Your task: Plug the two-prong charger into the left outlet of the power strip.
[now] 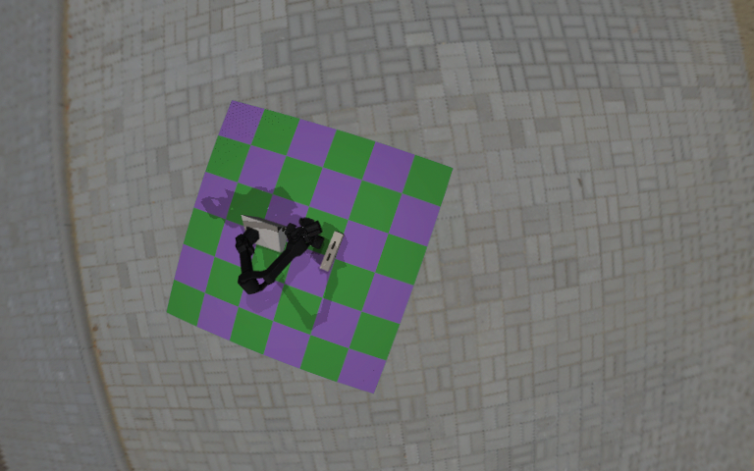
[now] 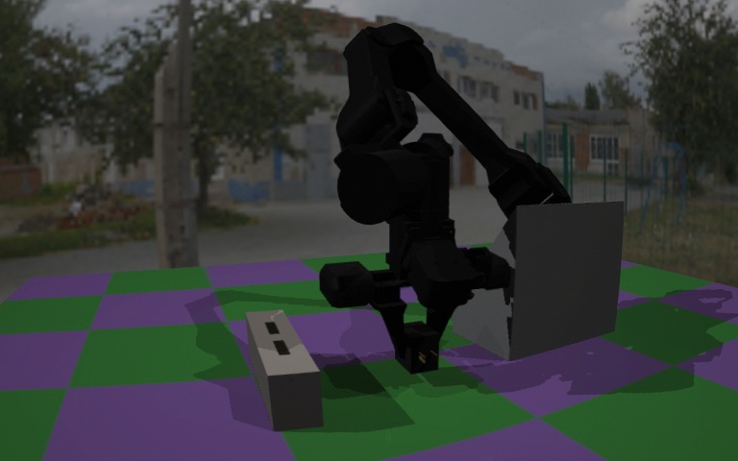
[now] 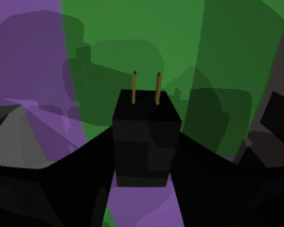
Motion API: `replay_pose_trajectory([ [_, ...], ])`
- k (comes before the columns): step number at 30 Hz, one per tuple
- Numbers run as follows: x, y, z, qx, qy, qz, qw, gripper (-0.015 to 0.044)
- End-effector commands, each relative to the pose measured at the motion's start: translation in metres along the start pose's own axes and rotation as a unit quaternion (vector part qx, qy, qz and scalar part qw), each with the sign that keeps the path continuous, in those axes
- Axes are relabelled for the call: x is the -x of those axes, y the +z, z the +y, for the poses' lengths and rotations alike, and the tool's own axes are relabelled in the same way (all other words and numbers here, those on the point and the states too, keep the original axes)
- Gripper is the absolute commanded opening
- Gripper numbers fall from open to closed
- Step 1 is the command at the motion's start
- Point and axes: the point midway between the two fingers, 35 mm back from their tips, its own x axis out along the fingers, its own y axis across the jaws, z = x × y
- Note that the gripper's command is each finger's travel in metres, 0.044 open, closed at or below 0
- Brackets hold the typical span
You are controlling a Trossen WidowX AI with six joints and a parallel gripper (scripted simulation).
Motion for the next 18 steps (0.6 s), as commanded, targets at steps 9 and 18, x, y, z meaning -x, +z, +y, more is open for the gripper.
replay_pose_trajectory([
  [9, 0.038, -0.004, 0.0, -0.007, -0.005, -0.004, 1.0, 0.0],
  [18, 0.034, -0.002, -0.001, -0.072, -0.001, -0.007, 0.997, 0.0],
])
